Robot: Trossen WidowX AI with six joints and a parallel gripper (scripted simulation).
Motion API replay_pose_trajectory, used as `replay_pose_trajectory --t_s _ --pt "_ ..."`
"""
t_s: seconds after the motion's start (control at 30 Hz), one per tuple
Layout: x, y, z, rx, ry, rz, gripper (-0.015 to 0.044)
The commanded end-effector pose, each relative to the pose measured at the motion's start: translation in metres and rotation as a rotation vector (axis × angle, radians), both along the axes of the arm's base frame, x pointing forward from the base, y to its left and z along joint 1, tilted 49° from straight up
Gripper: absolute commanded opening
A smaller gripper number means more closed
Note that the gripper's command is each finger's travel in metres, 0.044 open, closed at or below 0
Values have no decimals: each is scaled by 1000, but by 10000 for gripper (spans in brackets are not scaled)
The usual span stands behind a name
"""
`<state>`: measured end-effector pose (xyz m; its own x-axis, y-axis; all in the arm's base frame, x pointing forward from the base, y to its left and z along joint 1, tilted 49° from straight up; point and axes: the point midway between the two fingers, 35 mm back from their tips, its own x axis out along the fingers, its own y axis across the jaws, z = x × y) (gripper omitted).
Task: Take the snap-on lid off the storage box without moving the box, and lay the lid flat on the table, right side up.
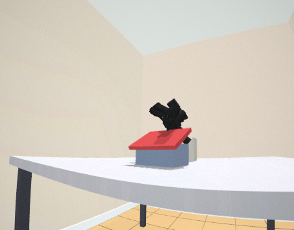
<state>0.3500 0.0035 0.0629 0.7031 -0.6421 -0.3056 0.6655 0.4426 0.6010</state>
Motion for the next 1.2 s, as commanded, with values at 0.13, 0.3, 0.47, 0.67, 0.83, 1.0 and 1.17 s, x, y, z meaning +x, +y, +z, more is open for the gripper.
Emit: replay_pose_trajectory --t_s 0.13,0.3,0.47,0.67,0.83,1.0,1.17 --pt "8 8 10 5 -7 3 0" --pt "14 12 15 5 -7 3 0" --pt "20 15 20 5 -8 3 0" --pt "27 20 27 5 -8 3 0" --pt "28 24 31 6 -8 3 0" --pt "29 29 35 6 -8 3 0" --pt "29 34 40 6 -8 3 0"
